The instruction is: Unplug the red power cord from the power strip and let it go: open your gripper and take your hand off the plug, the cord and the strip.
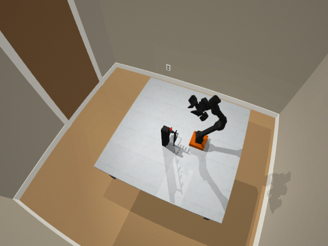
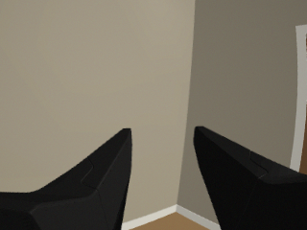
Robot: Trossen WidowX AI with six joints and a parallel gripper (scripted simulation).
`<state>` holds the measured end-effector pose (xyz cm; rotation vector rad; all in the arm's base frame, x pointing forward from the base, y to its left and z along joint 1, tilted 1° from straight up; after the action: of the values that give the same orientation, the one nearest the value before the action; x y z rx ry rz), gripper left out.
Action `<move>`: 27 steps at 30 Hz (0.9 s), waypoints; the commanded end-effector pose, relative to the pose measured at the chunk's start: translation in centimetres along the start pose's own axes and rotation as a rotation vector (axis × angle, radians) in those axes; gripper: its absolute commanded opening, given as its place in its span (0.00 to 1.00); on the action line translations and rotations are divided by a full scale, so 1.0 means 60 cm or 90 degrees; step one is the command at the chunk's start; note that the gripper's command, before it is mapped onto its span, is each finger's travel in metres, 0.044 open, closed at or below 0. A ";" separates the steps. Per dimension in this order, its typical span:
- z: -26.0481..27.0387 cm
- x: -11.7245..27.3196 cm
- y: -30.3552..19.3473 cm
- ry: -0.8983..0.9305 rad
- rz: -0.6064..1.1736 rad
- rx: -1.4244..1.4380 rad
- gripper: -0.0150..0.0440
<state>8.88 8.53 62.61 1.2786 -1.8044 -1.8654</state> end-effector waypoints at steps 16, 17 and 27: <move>-0.210 -0.061 -0.386 -0.401 0.363 -0.537 0.53; -0.219 -0.056 -0.409 -0.433 0.381 -0.567 0.53; -0.280 0.050 -0.632 -0.828 0.527 -0.843 0.53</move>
<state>33.16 4.02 34.03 -0.8452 -0.6910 -2.4552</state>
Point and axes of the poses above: the point midway between the two fingers, 35 mm back from their tips, its own x axis back along the fingers, its own z axis across the jaws, y = z × x, the point moved 4 cm from there along x, back along the fingers, and after that the axes turned 3 degrees about x, right-handed, at the moved point
